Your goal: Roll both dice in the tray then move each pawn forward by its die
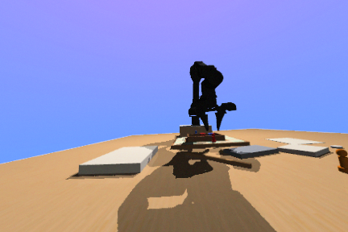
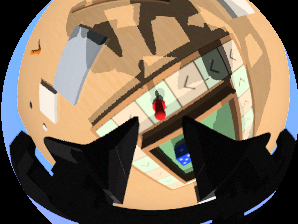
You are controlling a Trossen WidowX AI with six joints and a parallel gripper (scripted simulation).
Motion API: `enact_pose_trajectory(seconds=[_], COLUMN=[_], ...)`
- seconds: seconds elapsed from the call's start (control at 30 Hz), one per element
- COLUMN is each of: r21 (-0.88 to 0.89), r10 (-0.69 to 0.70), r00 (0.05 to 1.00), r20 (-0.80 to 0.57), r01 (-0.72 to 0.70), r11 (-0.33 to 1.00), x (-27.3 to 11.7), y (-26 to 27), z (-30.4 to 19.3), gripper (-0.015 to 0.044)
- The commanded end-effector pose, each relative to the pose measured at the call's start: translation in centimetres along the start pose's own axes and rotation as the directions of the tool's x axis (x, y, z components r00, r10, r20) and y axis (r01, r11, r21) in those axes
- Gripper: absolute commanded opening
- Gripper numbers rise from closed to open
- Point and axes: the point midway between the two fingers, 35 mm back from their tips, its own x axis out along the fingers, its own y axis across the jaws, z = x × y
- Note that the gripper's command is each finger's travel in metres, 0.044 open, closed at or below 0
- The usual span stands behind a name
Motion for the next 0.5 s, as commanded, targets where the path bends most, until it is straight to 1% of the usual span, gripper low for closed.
enact_pose_trajectory(seconds=[0.0, 0.47], r21=[0.004, 0.004], r10=[0.0, 0.0], r00=[1.0, 1.0], r20=[-0.008, -0.008], r01=[0.0, 0.0], r11=[1.0, 1.0], x=[0.9, 3.2], y=[0.0, 0.0], z=[-0.1, -0.2], gripper=[0.02, 0.02])
